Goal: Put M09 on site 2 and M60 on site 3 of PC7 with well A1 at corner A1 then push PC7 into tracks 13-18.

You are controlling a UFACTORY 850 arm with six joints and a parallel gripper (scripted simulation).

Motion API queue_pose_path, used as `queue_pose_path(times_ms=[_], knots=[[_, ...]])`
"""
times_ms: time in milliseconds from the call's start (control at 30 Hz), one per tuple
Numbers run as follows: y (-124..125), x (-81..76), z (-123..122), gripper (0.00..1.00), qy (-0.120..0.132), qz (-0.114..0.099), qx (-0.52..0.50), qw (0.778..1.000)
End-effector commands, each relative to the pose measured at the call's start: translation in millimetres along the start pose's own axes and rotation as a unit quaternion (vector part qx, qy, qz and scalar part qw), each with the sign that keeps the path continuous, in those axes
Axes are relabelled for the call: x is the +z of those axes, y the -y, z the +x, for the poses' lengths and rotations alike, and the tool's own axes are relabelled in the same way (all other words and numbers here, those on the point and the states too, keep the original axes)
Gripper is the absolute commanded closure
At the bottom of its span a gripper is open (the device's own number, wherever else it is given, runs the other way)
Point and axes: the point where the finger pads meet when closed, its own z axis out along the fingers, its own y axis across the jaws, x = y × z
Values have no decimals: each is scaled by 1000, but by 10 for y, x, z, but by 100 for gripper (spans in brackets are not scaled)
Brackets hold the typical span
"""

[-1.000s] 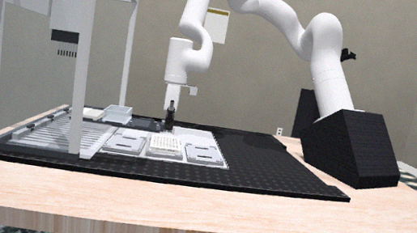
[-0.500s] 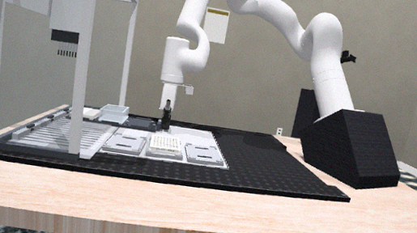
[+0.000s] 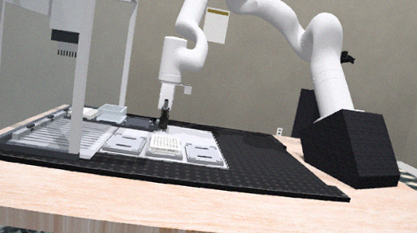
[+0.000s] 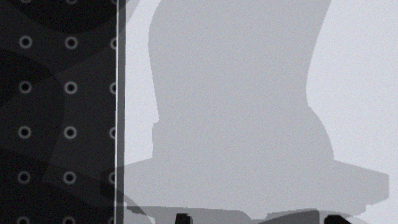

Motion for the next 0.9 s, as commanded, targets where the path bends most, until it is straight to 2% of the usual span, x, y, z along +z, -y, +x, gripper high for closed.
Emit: queue_pose_path(times_ms=[0, 867], knots=[[0, -7, -16, 18, 1, 0, 0, 1000], [0, -7, -96, 18, 1, 0, 0, 1000]])
